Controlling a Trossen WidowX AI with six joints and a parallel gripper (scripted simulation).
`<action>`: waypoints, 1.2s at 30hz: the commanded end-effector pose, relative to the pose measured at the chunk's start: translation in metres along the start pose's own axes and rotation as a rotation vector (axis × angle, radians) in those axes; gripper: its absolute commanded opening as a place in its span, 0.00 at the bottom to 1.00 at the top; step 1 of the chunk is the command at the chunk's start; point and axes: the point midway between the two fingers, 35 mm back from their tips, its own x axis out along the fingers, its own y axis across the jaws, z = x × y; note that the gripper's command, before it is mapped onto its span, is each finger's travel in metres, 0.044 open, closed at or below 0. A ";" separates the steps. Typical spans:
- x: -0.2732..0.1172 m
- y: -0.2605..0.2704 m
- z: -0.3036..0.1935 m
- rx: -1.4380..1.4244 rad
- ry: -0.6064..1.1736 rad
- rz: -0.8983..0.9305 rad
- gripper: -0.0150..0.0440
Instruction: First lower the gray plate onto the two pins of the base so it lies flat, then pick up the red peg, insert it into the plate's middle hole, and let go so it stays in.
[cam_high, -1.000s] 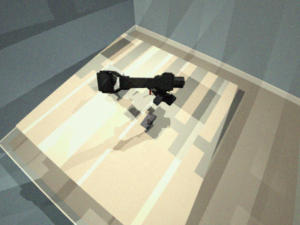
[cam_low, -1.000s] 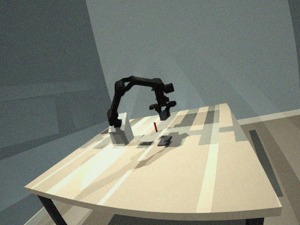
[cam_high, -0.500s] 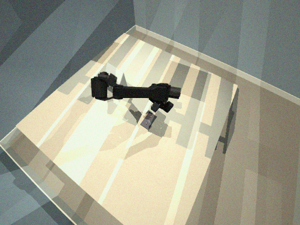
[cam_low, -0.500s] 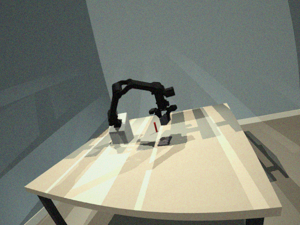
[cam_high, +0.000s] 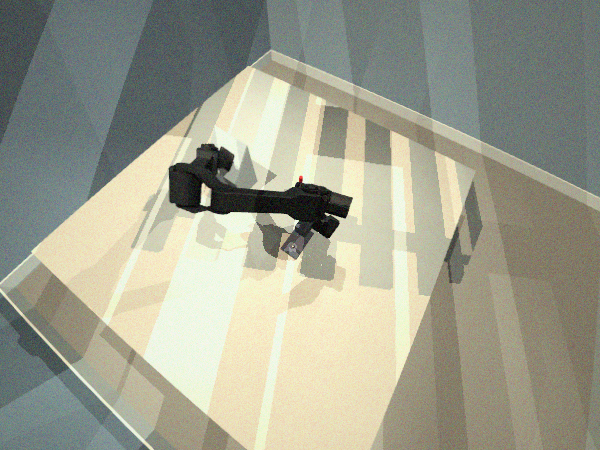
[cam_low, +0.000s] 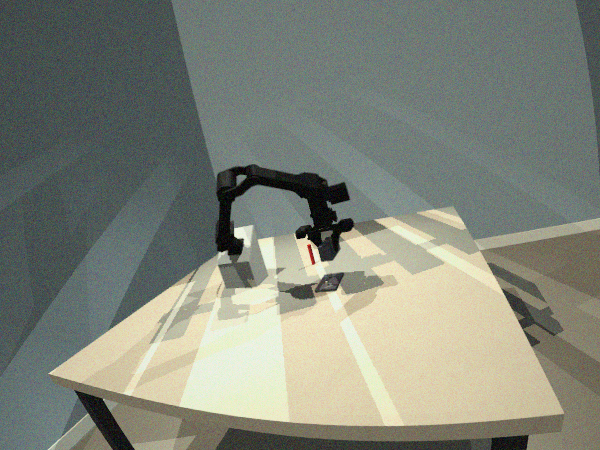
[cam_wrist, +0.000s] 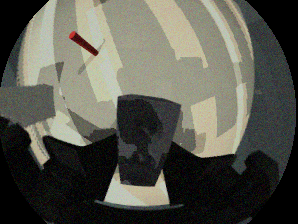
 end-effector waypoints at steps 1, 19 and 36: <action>0.007 0.001 -0.014 -0.018 0.009 0.002 0.25; 0.023 0.006 -0.051 -0.057 0.029 0.007 0.25; 0.023 0.006 -0.052 -0.057 0.029 0.007 0.25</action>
